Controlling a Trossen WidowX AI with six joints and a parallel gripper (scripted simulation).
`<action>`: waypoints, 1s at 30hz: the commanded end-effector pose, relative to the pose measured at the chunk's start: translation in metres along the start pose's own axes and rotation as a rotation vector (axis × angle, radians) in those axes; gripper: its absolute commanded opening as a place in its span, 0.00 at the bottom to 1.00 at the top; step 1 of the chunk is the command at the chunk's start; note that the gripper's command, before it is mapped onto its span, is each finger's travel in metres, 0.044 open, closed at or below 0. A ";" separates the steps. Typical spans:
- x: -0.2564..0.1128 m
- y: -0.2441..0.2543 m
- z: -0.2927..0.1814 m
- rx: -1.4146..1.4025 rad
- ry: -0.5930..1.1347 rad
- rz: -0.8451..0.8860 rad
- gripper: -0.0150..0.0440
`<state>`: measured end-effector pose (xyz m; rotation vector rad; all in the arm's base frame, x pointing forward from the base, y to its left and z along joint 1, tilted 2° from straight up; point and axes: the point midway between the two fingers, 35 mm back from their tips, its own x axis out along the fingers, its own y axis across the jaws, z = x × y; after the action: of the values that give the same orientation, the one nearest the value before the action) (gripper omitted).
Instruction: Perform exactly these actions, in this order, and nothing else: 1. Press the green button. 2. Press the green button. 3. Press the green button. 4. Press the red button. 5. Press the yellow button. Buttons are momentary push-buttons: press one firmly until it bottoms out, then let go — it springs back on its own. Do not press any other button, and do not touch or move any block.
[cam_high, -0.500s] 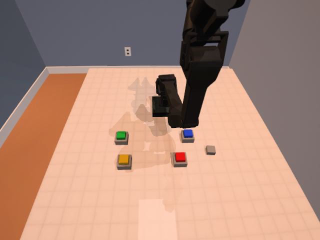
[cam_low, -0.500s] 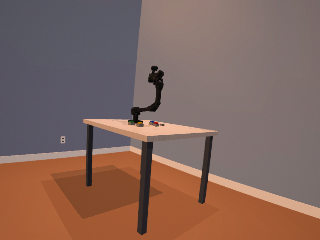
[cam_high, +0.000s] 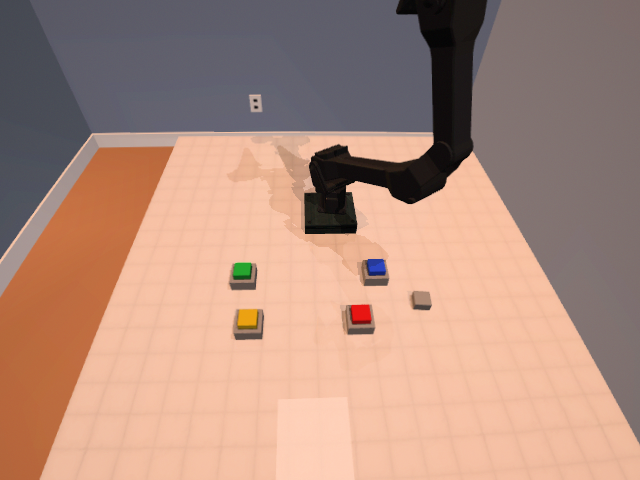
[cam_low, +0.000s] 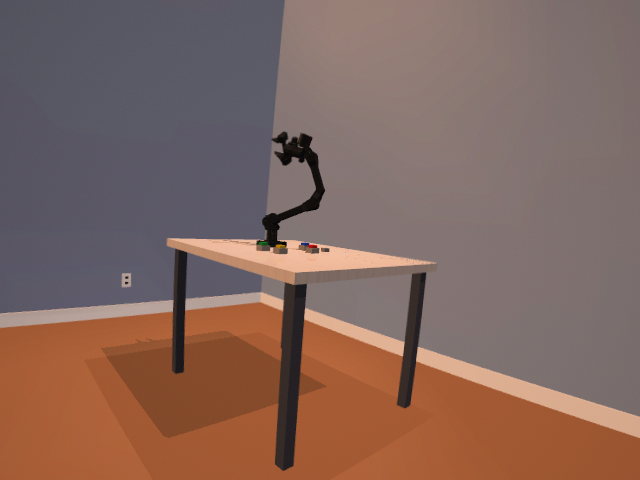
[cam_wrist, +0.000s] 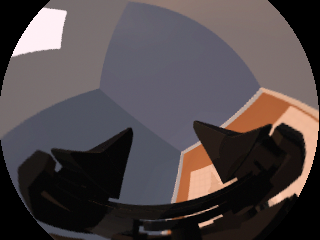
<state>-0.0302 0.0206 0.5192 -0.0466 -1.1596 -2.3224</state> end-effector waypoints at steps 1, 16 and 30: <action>0.053 -0.006 -0.048 -0.168 0.281 0.025 0.93; 0.051 0.024 -0.302 -0.980 1.205 0.649 0.93; -0.163 -0.018 -0.426 -1.786 1.564 1.773 0.93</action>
<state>0.1538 -0.2433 0.2314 0.1760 1.2370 -0.6693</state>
